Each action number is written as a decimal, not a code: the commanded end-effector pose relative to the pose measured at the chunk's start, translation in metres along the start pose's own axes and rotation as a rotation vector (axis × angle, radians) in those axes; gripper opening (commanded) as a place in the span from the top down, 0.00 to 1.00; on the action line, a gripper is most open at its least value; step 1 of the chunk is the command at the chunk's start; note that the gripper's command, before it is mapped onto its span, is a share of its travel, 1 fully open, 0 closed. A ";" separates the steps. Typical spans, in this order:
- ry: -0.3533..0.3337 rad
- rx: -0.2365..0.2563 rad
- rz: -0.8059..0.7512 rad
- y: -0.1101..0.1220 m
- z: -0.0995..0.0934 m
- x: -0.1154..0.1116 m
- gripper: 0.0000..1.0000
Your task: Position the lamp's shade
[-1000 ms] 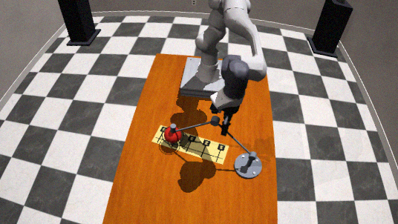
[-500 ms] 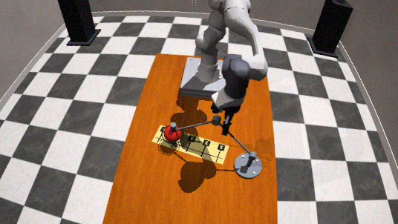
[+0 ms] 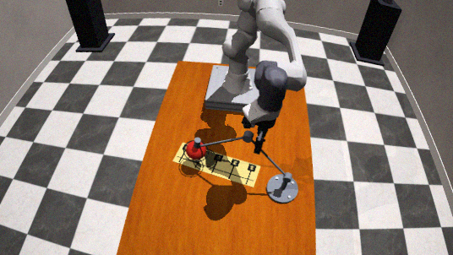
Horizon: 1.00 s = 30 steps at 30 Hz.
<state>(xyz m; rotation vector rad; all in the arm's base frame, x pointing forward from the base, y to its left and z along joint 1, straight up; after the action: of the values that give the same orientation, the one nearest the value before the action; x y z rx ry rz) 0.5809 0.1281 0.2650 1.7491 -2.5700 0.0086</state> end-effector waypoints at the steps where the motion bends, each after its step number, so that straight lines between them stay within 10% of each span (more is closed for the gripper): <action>1: -0.015 0.007 -0.009 0.002 -0.008 -0.010 0.90; 30: -0.024 0.011 -0.015 0.004 -0.022 -0.025 0.90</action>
<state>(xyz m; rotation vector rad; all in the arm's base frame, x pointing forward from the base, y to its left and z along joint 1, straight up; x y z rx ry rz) 0.5836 0.1389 0.2753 1.7446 -2.5686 0.0119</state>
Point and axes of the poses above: the point where the finger pads meet when closed, its own z axis out along the fingers, its own y axis across the jaws, x = y × z, the point moved 6 cm from there along -z, back along the fingers, and after that the axes turned 8 degrees about z, right-handed, at the moved point
